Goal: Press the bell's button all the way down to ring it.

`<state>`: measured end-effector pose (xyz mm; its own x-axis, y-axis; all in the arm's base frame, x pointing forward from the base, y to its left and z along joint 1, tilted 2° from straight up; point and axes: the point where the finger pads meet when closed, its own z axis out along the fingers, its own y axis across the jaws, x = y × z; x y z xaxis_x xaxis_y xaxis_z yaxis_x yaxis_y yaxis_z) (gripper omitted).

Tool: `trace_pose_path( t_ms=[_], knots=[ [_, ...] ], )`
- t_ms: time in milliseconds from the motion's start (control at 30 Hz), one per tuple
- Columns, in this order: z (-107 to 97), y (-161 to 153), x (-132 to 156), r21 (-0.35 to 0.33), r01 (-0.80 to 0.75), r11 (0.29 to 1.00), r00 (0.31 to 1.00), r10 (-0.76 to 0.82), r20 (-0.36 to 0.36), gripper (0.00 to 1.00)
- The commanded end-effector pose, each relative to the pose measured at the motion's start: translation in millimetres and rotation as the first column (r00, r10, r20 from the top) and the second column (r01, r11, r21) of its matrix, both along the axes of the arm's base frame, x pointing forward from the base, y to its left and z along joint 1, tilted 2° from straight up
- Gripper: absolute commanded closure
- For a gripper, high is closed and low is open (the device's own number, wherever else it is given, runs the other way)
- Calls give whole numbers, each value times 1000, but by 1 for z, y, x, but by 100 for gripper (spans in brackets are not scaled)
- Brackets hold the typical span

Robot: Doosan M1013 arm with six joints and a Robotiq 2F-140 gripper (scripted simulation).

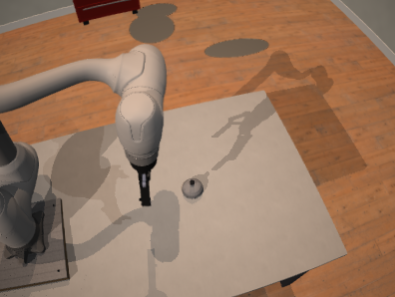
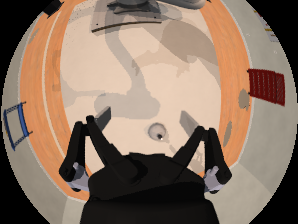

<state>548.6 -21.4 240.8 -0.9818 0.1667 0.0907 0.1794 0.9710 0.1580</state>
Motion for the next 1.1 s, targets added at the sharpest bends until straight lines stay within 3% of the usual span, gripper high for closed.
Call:
trace_pose_path(
  t_ms=[0,33,67,467,700,733,1067],
  knots=[
    [-12,5,28,-26,-21,999,1000,21,9,0],
    [-12,5,28,-26,-21,999,1000,21,9,0],
    [-25,14,55,-50,-44,998,999,45,21,0],
    [-81,64,153,-136,-135,981,987,146,72,0],
    [-88,71,164,-145,-146,979,984,159,78,0],
    [-88,71,164,-145,-146,979,984,159,78,100],
    [-88,71,164,-145,-146,979,984,159,78,100]
  ],
)
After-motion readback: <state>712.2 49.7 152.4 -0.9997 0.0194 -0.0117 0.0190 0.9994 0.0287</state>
